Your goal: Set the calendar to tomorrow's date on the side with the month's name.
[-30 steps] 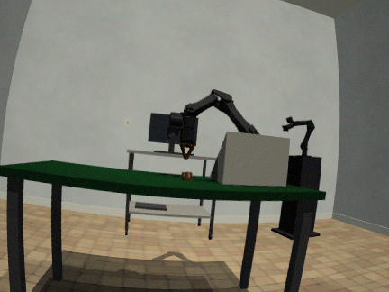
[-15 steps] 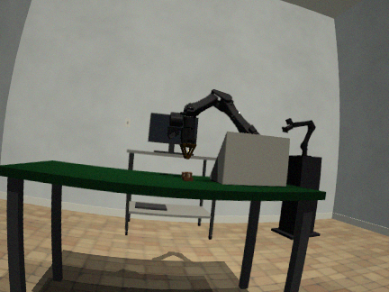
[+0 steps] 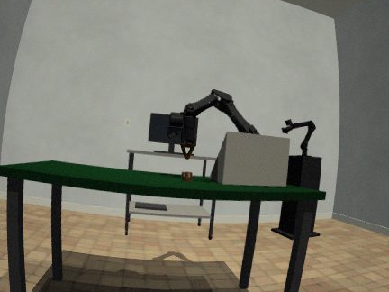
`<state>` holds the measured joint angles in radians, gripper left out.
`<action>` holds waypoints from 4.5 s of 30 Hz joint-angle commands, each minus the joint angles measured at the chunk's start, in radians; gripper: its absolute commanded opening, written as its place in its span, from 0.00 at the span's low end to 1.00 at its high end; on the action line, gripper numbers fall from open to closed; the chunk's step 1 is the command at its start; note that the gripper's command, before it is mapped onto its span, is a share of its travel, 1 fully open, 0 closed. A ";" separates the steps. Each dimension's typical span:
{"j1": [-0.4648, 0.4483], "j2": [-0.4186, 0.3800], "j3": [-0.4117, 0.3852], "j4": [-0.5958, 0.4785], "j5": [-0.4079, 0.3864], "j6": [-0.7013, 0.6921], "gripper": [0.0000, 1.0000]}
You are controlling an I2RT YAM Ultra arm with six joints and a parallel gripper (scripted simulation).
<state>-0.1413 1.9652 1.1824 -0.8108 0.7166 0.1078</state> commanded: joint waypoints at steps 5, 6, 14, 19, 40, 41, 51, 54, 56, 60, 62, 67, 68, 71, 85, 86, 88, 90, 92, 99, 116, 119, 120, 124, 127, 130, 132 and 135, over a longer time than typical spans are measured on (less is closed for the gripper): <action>0.007 -0.004 0.000 0.012 0.003 0.316 1.00; 0.007 -0.004 0.000 0.013 0.003 0.340 1.00; 0.003 -0.003 -0.003 0.022 0.003 0.584 1.00; 0.000 -0.002 -0.006 0.028 0.003 0.758 1.00; -0.013 0.002 -0.015 0.051 0.003 1.441 1.00; -0.013 0.002 -0.015 0.051 0.003 1.441 1.00; -0.013 0.002 -0.015 0.053 0.003 1.483 0.45; -0.013 0.002 -0.015 0.053 0.003 1.483 0.45; -0.013 0.002 -0.015 0.053 0.003 1.483 0.45; -0.013 0.002 -0.015 0.053 0.003 1.483 0.45; -0.013 0.002 -0.015 0.053 0.003 1.483 0.45; -0.013 0.002 -0.015 0.053 0.003 1.483 0.45; -0.013 0.002 -0.015 0.053 0.003 1.483 0.45; -0.013 0.002 -0.015 0.053 0.003 1.483 0.45; -0.014 0.002 -0.016 0.053 0.003 1.483 0.45; -0.014 0.002 -0.016 0.054 0.003 1.483 0.45; -0.015 0.003 -0.016 0.056 0.003 1.482 0.45; -0.016 0.004 -0.018 0.059 0.003 1.480 0.45; -0.017 0.005 -0.018 0.061 0.003 1.479 0.45; -0.025 0.010 -0.026 0.081 0.003 1.468 0.45; -0.065 0.040 -0.059 0.178 0.002 1.416 0.45; -0.074 0.047 -0.065 0.200 0.001 1.404 0.45; -0.077 0.049 -0.067 0.207 0.001 1.400 0.45; -0.088 0.059 -0.075 0.233 0.000 1.386 0.45; -0.090 0.061 -0.076 0.239 0.000 1.382 0.45; -0.097 0.067 -0.080 0.255 0.000 1.373 0.45; -0.100 0.071 -0.083 0.264 -0.001 1.369 0.45; -0.105 0.075 -0.085 0.275 -0.001 1.363 0.45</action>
<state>-0.2512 2.0445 1.0958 -0.5526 0.7151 1.4796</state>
